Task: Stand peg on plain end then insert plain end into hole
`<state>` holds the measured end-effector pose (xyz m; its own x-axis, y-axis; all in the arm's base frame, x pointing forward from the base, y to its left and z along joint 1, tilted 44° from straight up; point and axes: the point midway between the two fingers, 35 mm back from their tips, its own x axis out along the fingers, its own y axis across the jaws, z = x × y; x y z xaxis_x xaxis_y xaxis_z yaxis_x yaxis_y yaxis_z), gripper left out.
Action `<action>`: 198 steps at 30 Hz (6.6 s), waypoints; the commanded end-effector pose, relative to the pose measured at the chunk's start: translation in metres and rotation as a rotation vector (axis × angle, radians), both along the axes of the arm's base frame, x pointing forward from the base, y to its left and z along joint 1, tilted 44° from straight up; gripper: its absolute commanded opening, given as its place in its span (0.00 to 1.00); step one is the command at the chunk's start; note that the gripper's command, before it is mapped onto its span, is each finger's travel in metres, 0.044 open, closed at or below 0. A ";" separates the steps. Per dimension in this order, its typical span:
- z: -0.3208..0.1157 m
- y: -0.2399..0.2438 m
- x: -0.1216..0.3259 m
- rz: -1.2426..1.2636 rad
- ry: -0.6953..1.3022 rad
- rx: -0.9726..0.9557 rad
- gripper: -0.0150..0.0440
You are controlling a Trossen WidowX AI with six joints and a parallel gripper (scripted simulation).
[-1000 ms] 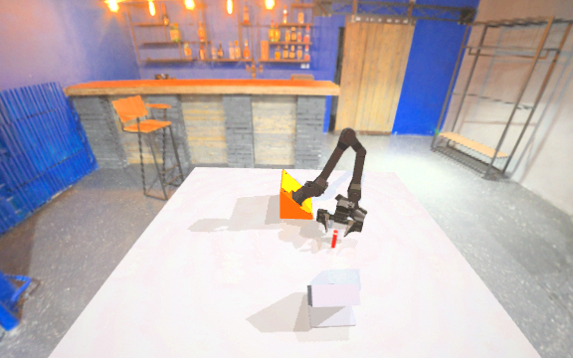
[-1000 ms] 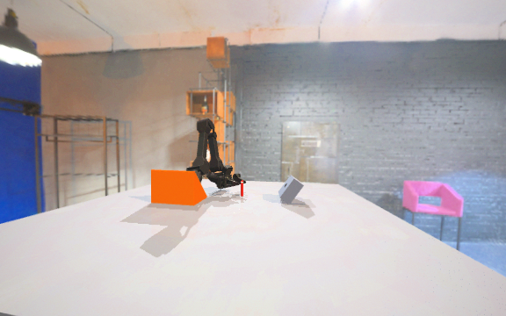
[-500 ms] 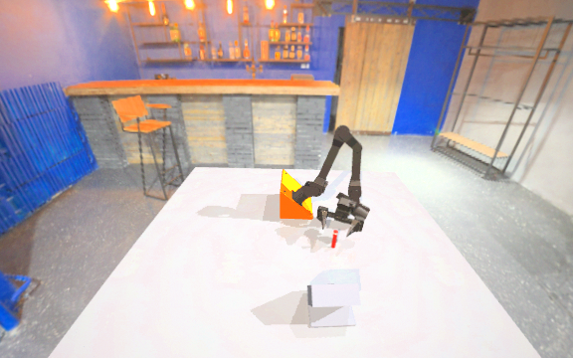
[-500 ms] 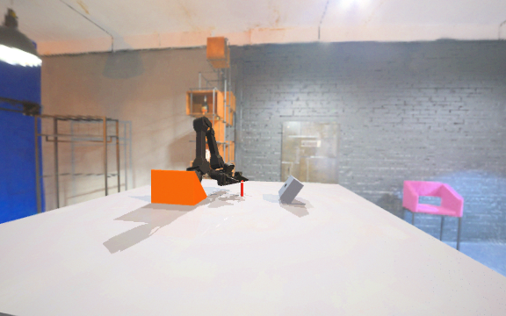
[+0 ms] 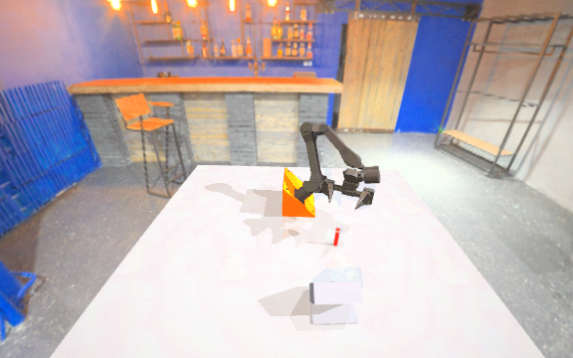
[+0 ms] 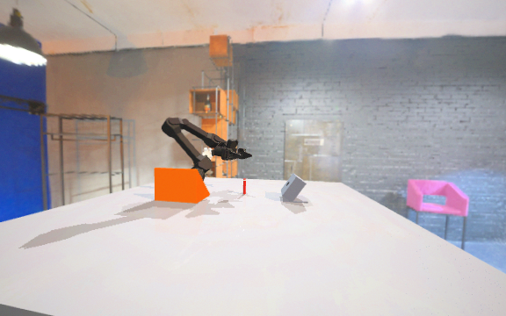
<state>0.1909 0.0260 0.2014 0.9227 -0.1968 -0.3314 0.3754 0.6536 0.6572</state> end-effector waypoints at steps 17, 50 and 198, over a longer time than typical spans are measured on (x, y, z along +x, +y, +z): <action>-0.005 -0.006 -0.002 0.156 0.235 -0.185 1.00; -0.062 0.024 -0.005 0.744 1.010 0.052 1.00; -0.063 0.021 0.037 0.913 0.871 0.470 0.25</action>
